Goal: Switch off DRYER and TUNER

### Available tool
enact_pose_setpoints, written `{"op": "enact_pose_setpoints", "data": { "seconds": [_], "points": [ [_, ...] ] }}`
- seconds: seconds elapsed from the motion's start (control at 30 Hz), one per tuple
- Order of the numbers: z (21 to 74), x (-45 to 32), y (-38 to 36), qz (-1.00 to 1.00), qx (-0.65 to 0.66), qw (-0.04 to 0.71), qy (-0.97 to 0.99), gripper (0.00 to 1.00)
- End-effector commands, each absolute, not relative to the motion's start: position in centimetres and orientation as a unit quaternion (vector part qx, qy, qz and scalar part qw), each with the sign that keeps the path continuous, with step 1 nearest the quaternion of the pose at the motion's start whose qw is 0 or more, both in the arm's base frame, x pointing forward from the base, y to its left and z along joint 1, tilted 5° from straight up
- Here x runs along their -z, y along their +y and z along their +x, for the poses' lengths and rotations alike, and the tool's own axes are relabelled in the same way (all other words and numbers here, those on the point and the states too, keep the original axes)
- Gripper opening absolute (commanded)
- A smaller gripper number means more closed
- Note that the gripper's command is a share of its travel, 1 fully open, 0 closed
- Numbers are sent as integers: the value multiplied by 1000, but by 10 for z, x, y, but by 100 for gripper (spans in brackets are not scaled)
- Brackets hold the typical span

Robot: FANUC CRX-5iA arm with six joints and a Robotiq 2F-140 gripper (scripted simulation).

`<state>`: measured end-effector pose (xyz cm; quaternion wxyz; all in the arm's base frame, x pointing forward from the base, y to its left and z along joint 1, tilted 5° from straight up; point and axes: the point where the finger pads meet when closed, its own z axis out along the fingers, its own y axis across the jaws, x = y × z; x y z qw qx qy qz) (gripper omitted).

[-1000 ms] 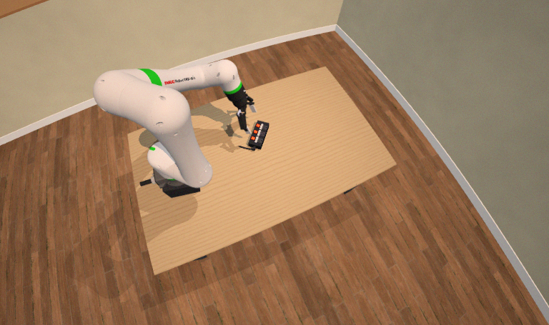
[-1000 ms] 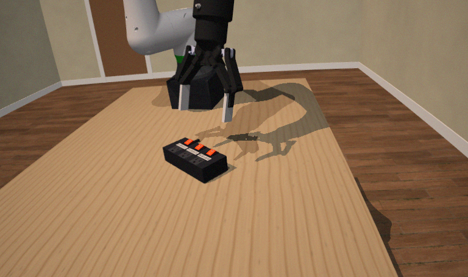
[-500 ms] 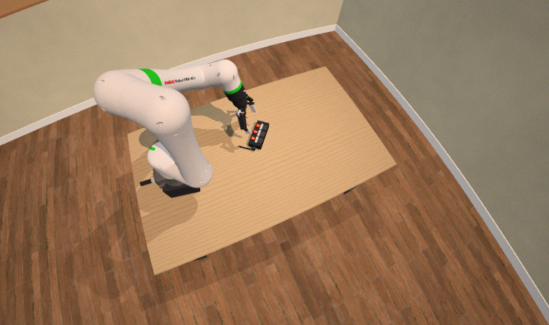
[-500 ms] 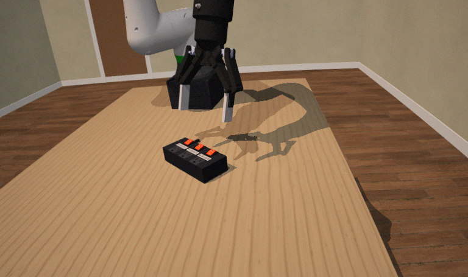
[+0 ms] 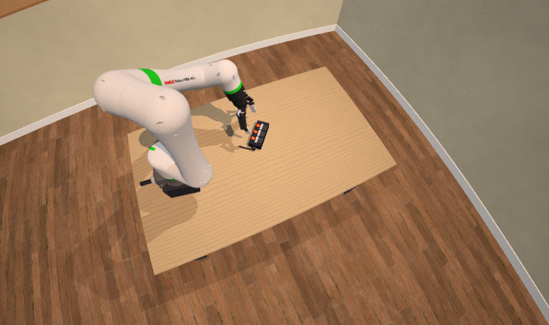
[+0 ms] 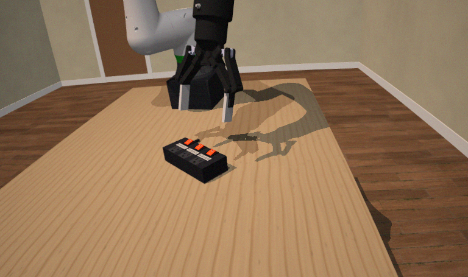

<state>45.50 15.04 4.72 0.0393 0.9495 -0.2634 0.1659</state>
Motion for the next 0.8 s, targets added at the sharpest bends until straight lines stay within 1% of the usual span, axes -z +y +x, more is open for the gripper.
{"op": "enact_pose_setpoints", "data": {
  "seconds": [0.0, 0.47, 0.57, 0.77],
  "points": [
    [455, -47, 151, 949, -166, 39, -263, 100],
    [455, -48, 150, 948, -165, 38, -269, 100],
    [456, -64, 132, 905, -134, 19, -404, 100],
    [454, -73, 127, 840, -97, -1, -533, 100]
  ]
}}
